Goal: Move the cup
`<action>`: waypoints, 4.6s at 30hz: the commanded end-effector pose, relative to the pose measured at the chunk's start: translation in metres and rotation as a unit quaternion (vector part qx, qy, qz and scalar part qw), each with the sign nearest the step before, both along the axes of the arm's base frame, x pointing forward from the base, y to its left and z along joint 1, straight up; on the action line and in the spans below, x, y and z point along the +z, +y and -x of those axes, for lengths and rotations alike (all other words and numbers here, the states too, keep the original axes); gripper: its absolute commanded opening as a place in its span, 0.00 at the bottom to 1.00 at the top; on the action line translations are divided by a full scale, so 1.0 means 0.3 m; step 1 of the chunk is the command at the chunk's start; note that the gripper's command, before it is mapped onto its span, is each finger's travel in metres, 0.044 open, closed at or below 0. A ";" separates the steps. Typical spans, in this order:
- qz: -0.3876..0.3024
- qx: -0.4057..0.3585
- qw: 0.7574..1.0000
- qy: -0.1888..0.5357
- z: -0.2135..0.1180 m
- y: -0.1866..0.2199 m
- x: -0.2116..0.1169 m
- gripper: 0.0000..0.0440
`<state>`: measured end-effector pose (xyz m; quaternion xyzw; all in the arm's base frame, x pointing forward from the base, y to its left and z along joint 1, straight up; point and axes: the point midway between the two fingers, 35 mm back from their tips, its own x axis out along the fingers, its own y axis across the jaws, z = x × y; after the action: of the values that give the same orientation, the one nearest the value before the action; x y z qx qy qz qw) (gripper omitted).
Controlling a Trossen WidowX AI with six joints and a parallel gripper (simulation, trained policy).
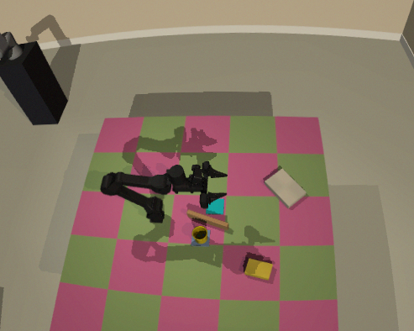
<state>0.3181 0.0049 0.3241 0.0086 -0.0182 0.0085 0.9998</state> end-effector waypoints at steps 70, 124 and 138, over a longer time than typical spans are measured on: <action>-0.021 -0.021 0.849 0.527 0.217 0.054 -0.348 0.29; 0.073 -0.012 0.683 0.727 0.323 -0.207 -0.667 0.42; 0.099 0.019 0.666 0.739 0.334 -0.250 -0.801 0.43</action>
<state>0.2196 -0.0677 0.0920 -0.0808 0.7230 0.0143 0.6859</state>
